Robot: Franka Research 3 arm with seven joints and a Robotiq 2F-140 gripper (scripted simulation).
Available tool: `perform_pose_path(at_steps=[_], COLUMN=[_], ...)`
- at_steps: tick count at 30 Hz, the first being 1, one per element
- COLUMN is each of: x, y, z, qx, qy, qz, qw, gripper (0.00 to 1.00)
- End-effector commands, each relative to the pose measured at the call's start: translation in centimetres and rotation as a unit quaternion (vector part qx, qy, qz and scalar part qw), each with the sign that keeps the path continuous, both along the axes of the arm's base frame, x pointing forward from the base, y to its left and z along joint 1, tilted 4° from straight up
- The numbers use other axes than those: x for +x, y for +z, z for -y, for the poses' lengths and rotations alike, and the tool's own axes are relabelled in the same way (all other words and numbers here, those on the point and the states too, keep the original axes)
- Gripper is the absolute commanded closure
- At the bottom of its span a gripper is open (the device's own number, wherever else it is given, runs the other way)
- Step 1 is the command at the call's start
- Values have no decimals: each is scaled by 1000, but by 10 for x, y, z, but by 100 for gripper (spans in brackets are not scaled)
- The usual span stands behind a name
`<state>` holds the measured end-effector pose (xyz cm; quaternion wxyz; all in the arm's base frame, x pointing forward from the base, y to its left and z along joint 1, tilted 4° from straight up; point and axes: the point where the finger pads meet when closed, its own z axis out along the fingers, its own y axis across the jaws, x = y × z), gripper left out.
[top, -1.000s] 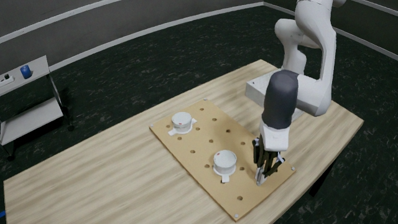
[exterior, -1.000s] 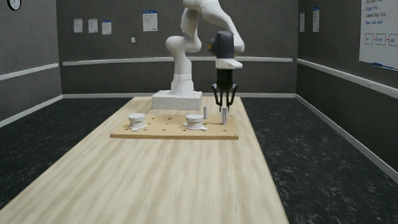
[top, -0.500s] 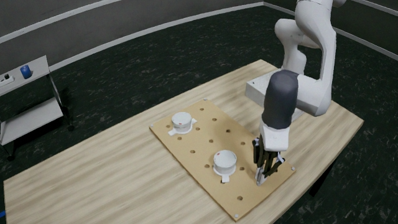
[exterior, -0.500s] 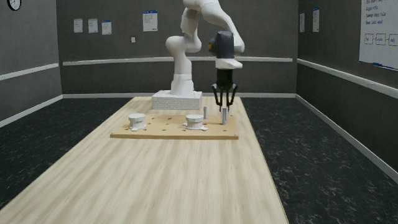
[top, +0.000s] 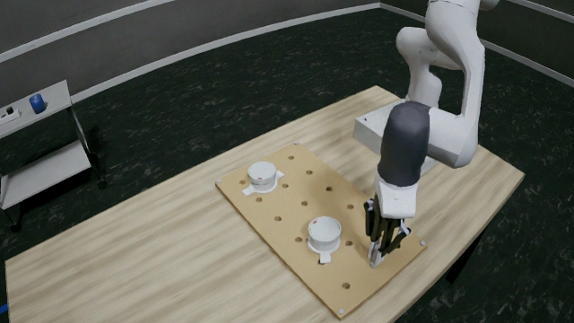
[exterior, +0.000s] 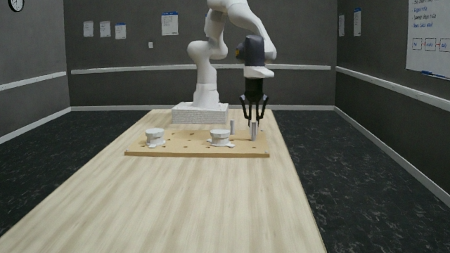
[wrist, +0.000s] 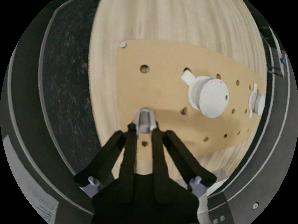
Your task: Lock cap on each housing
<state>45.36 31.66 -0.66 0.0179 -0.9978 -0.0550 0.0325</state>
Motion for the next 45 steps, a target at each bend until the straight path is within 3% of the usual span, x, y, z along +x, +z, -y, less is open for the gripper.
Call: perform_pose_path(at_steps=[1, 45], x=[2, 2], y=[0, -5], z=[-1, -1], qx=[2, 2], qy=[1, 1], qz=[2, 2], qw=[1000, 1000], gripper=[90, 90])
